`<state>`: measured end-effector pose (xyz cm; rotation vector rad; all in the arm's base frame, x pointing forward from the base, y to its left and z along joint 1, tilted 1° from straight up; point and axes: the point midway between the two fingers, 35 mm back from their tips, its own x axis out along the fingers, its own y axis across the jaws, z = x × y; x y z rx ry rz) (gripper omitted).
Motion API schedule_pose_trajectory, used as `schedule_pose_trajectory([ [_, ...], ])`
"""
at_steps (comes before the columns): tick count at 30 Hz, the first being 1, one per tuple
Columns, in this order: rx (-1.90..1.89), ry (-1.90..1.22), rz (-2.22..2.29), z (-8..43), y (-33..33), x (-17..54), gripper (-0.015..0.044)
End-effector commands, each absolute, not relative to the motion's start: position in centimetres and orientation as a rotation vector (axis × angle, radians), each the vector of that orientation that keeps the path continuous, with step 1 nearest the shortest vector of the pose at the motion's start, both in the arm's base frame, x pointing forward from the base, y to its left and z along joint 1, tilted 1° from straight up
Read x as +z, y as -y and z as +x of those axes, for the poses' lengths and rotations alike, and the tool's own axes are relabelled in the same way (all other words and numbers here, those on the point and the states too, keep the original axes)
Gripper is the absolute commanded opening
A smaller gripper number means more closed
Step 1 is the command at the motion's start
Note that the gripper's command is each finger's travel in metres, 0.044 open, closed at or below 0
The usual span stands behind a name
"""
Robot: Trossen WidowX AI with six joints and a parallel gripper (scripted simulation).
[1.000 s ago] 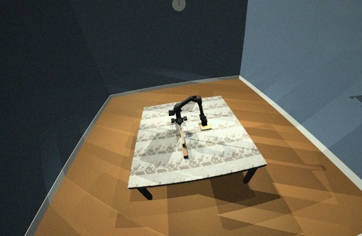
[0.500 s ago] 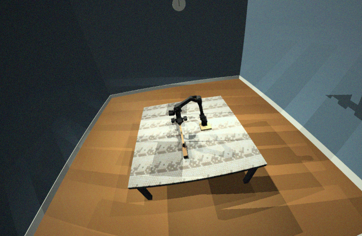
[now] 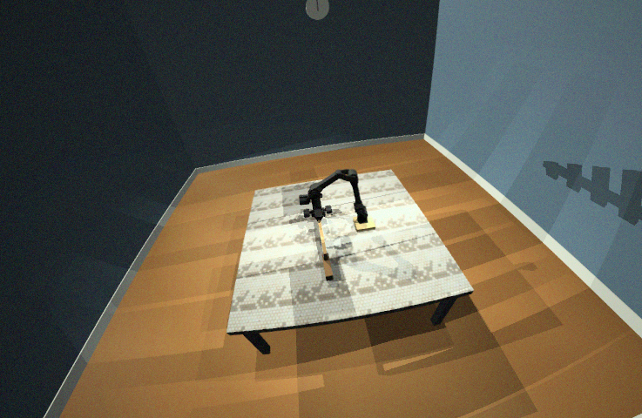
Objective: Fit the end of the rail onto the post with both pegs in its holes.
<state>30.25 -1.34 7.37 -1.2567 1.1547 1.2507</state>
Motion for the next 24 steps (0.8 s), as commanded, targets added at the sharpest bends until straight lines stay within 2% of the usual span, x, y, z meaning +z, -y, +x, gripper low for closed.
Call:
schedule_pose_trajectory([
  [1,1.245,-1.156,-1.262,30.28,1.77,7.52,0.0000],
  [24,1.246,-1.155,-1.262,30.23,1.21,7.76,0.0000],
])
